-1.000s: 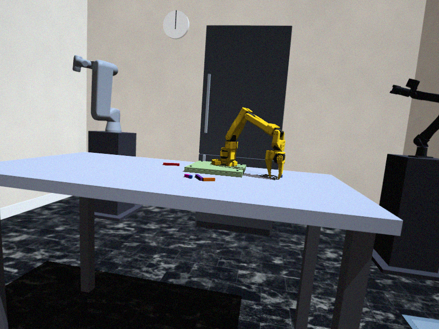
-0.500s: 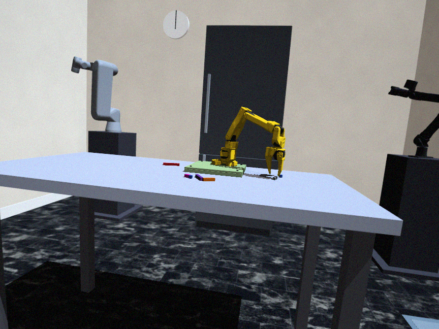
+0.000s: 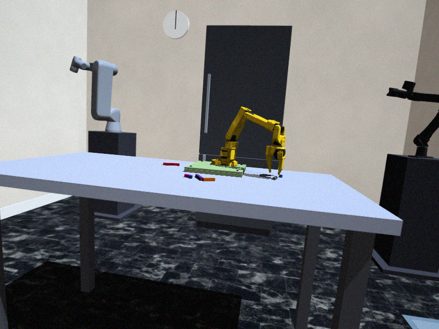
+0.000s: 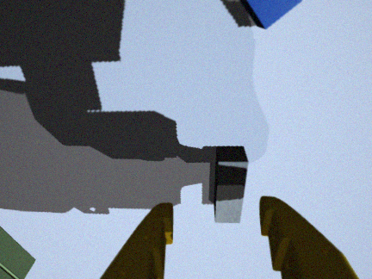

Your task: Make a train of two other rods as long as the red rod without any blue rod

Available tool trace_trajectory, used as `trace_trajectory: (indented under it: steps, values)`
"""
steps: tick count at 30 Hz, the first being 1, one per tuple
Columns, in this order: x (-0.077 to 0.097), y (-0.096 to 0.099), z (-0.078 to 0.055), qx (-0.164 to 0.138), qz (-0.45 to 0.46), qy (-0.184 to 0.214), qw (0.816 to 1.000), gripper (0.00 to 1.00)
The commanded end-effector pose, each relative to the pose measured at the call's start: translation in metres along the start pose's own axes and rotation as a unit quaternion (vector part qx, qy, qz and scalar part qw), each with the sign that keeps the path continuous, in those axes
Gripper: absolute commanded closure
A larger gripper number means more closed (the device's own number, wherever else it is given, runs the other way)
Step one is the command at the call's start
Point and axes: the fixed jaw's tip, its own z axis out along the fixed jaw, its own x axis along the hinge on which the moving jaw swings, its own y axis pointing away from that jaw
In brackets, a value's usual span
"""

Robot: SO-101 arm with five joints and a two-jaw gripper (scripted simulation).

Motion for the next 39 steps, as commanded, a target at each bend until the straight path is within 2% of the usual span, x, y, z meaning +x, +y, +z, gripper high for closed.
trace_trajectory:
  steps: [1,16,39]
  values:
    - [0.001,-0.003,-0.011,0.013,0.005,0.001,1.0,0.83]
    - [0.001,-0.002,-0.031,0.013,0.005,0.001,1.0,0.83]
    - [0.001,-0.002,-0.032,0.013,0.005,0.001,1.0,0.83]
